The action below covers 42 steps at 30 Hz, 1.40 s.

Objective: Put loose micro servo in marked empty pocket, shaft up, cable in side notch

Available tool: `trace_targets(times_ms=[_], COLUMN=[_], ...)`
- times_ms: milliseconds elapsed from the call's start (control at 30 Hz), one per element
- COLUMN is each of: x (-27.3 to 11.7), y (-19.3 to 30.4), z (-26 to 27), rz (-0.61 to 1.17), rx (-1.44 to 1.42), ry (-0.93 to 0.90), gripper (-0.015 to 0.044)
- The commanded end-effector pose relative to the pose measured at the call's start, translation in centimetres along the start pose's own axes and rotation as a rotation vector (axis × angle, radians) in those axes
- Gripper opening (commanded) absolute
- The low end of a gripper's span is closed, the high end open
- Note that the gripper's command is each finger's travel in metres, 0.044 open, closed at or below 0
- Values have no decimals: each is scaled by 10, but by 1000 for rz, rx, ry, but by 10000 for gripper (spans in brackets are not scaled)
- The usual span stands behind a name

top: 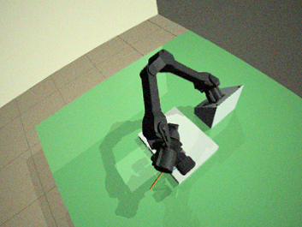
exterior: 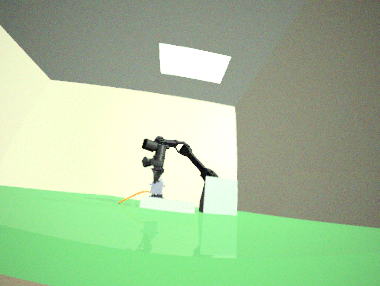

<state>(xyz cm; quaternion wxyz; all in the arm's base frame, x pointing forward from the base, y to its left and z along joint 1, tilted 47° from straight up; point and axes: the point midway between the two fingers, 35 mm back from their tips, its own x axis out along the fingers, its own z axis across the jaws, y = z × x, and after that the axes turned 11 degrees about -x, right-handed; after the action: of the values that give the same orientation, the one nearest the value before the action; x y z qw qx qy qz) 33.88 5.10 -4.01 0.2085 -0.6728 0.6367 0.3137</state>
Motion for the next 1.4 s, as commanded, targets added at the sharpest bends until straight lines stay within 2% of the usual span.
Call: trace_targets(times_ms=[0, 667, 1367], x=[4, 10, 33], y=[0, -1, -1], z=[1, 1, 1], rz=[-4, -4, -4], rx=[-7, -7, -7], ry=[4, 4, 6], gripper=[0, 0, 0])
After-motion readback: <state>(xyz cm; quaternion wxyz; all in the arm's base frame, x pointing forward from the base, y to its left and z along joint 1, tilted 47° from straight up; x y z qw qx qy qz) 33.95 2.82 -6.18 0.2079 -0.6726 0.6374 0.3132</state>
